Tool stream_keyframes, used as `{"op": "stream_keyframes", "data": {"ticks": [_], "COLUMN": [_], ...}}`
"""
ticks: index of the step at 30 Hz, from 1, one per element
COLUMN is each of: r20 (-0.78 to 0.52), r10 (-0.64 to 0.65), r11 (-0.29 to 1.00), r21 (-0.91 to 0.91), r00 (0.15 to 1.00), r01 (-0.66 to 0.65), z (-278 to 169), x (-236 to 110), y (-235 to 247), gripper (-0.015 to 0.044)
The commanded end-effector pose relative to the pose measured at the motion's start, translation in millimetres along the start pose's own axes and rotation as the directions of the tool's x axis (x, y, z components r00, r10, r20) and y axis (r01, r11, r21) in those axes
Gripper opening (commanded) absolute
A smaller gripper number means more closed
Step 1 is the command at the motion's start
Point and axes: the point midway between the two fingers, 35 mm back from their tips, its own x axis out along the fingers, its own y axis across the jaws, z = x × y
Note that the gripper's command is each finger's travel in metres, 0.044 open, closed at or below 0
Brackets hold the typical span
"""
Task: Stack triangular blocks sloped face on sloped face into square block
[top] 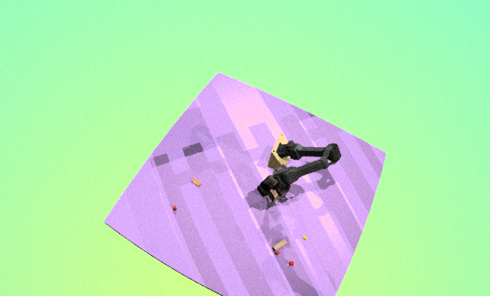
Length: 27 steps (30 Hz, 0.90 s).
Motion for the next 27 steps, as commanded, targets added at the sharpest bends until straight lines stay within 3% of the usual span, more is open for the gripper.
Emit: {"op": "stream_keyframes", "data": {"ticks": [1, 9, 17, 27], "r20": [0.000, -0.001, -0.006, 0.000], "r10": [0.000, -0.001, -0.003, -0.008], "r11": [1.000, 1.000, 1.000, 1.000], "r21": [0.000, 0.000, 0.002, 0.009], "r00": [1.000, 1.000, 1.000, 1.000], "r01": [0.000, 0.001, 0.003, 0.008], "z": [0.0, 0.0, -0.6, -0.4], "x": [0.0, -2.3, -107.5, -104.3], "y": [-0.1, -0.8, -1.5, -3.3], "gripper": [0.0440, 0.0440, 0.0440, 0.0440]}}
